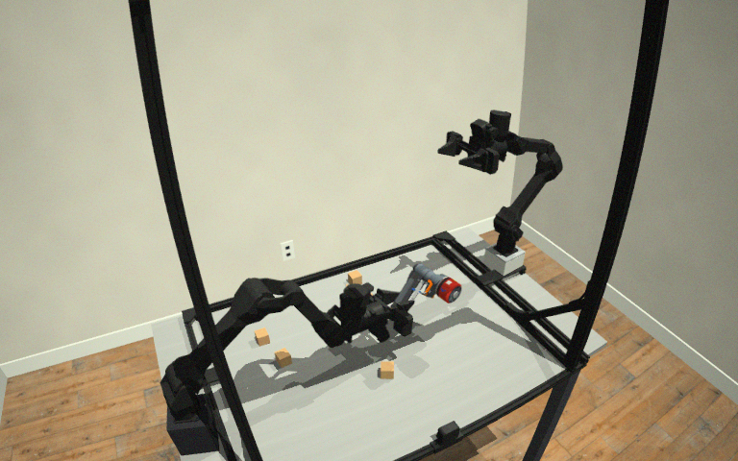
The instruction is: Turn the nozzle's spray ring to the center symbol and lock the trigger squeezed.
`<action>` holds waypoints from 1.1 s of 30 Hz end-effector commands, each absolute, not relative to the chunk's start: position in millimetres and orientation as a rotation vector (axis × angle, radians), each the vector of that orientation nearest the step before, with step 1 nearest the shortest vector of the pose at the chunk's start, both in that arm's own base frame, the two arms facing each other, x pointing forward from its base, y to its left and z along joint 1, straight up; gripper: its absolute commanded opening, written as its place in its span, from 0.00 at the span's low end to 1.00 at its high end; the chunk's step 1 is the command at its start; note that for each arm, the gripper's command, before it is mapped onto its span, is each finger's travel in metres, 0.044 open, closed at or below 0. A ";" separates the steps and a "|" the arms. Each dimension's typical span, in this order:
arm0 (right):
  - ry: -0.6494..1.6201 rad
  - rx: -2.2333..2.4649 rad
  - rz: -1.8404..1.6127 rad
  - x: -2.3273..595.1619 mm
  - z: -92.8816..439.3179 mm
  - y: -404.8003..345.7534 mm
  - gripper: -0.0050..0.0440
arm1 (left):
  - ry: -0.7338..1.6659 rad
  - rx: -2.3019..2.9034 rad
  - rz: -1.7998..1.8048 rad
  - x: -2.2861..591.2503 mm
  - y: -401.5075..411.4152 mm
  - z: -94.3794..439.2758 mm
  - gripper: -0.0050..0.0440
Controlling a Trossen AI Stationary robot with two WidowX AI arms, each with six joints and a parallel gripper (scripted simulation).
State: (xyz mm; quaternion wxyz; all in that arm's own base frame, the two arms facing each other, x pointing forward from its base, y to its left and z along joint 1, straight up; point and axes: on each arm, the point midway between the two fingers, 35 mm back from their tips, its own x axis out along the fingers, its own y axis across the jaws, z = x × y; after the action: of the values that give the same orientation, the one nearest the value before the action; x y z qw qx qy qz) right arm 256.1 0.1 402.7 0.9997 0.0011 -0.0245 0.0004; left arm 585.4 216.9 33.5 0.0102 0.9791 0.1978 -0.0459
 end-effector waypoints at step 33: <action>-0.014 0.296 0.079 306.7 365.9 39.0 0.92 | 0.611 3.082 0.000 583.8 208.6 44.0 0.10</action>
State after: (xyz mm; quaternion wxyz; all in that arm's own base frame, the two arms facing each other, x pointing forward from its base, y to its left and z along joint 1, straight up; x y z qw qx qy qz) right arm 296.4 30.2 381.2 0.9917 0.1222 -0.0212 0.0341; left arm 583.6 208.2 41.5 0.0016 0.9811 0.1933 -0.0056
